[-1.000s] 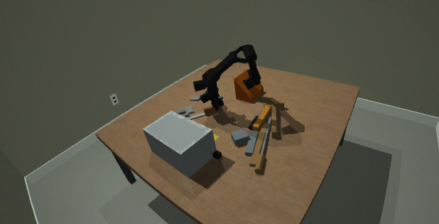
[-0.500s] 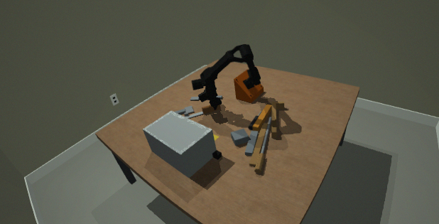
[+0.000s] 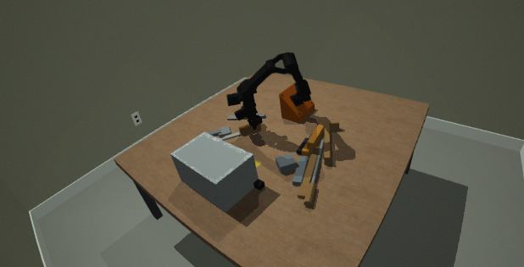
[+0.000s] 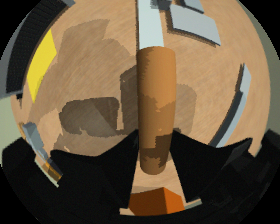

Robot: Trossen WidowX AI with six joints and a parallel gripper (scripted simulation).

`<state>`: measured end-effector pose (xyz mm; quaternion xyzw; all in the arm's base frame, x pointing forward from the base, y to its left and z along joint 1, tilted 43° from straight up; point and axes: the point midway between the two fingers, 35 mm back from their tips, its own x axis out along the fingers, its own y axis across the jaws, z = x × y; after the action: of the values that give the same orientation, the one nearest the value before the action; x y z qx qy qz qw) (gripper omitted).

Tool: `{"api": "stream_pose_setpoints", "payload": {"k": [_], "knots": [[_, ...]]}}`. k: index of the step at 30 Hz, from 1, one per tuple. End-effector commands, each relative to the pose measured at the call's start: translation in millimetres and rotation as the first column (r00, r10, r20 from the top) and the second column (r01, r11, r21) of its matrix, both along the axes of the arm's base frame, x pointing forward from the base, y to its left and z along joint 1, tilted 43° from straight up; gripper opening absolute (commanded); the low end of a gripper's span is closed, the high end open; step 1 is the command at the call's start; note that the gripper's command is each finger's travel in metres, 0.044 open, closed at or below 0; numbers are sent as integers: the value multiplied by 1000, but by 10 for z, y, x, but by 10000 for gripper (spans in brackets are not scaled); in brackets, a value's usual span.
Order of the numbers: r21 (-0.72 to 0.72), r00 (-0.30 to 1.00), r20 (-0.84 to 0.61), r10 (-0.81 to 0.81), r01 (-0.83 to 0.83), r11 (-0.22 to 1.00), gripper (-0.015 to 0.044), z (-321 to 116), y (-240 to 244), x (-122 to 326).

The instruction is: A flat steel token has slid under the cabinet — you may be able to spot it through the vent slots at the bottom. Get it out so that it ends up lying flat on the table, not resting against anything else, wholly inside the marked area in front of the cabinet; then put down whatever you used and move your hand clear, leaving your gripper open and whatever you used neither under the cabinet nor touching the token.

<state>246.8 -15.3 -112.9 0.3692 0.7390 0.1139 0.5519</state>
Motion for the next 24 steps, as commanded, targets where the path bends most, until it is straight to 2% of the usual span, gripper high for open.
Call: {"api": "stream_pose_setpoints", "payload": {"k": [1, 24], "knots": [[-9, 1000, -4, -4, 4, 1000, 0, -35, -62, 1], [-10, 1000, -3, -4, 4, 1000, 0, -178, -225, -5]]}}
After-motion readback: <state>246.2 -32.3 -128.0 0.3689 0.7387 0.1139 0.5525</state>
